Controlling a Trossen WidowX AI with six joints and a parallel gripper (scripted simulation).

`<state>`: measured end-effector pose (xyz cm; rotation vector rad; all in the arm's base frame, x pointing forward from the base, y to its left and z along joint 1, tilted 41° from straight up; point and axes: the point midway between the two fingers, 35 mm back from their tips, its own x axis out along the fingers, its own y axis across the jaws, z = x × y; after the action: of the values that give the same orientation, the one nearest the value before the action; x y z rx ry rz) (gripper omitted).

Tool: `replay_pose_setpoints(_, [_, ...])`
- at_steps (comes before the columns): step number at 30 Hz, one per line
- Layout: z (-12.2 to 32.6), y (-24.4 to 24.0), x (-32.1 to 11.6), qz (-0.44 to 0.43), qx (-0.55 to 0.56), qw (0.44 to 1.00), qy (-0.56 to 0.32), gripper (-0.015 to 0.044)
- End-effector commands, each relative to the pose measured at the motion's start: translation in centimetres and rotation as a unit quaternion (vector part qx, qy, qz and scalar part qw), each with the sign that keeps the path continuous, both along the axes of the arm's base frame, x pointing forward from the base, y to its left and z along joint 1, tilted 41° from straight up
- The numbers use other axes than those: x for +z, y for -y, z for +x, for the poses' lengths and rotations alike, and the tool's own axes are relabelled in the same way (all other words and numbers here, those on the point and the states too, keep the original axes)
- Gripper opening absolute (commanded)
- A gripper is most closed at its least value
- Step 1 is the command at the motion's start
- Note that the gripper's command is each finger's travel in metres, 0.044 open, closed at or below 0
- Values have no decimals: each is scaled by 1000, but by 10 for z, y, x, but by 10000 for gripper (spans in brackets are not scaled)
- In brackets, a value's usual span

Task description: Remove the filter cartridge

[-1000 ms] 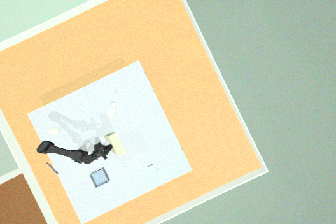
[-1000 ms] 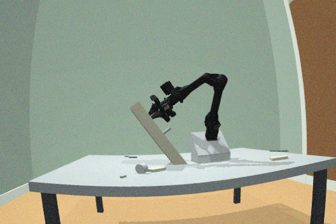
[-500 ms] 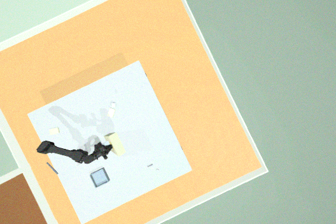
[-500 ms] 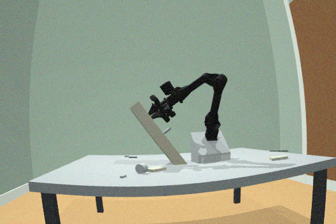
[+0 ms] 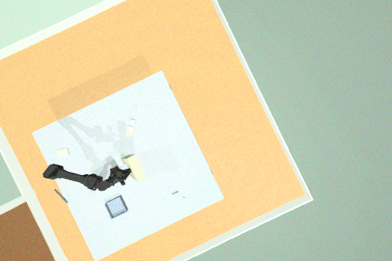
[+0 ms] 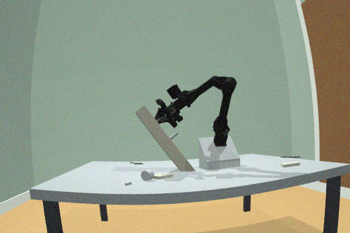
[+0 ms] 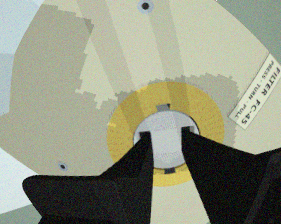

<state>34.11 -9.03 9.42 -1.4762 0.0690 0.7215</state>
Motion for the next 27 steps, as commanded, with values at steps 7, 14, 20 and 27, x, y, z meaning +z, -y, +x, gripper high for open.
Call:
replay_pose_setpoints(7, [4,-3,-2,118,-71,988,-63,0])
replay_pose_setpoints(14, [4,-3,-3,212,-127,963,-110,0])
replay_pose_setpoints(20, [5,-3,-3,290,-173,929,-149,0])
replay_pose_setpoints(27, [5,-3,-3,377,-225,878,-192,0])
